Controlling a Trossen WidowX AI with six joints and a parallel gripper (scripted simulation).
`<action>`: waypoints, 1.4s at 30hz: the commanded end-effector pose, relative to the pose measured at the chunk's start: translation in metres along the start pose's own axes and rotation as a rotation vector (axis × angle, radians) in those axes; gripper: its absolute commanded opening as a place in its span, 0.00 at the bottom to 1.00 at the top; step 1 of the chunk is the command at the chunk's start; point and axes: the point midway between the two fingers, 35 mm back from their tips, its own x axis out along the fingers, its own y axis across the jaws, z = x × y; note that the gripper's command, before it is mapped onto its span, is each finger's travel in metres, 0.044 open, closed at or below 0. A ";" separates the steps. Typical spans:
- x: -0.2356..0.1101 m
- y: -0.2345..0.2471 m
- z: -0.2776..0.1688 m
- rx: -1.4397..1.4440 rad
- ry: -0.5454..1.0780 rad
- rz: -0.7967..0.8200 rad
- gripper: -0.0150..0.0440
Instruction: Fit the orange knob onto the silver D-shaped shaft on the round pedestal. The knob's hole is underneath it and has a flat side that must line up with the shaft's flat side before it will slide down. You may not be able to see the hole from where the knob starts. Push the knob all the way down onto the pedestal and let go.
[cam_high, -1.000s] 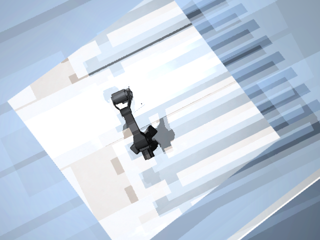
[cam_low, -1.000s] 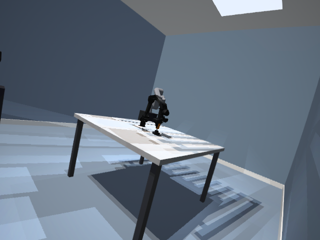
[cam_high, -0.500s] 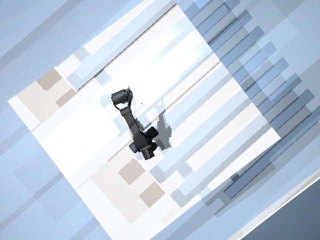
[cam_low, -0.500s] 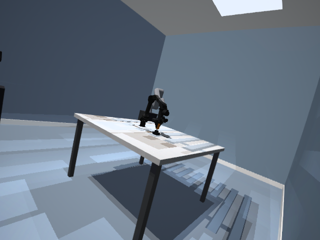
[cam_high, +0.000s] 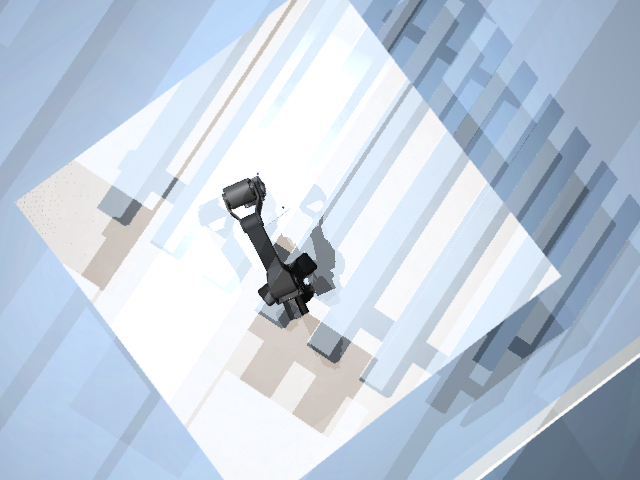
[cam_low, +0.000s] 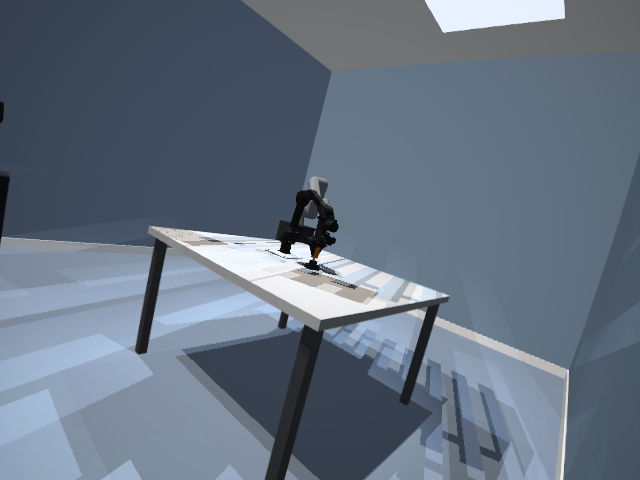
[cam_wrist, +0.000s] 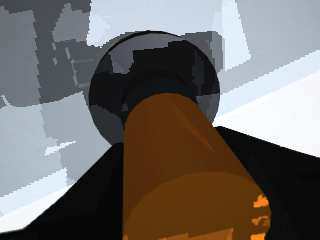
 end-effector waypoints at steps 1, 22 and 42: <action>-0.004 0.000 0.001 0.012 -0.003 -0.001 0.25; 0.001 0.000 0.001 0.213 -0.004 0.000 0.25; -0.004 0.000 0.002 0.412 -0.004 0.000 0.25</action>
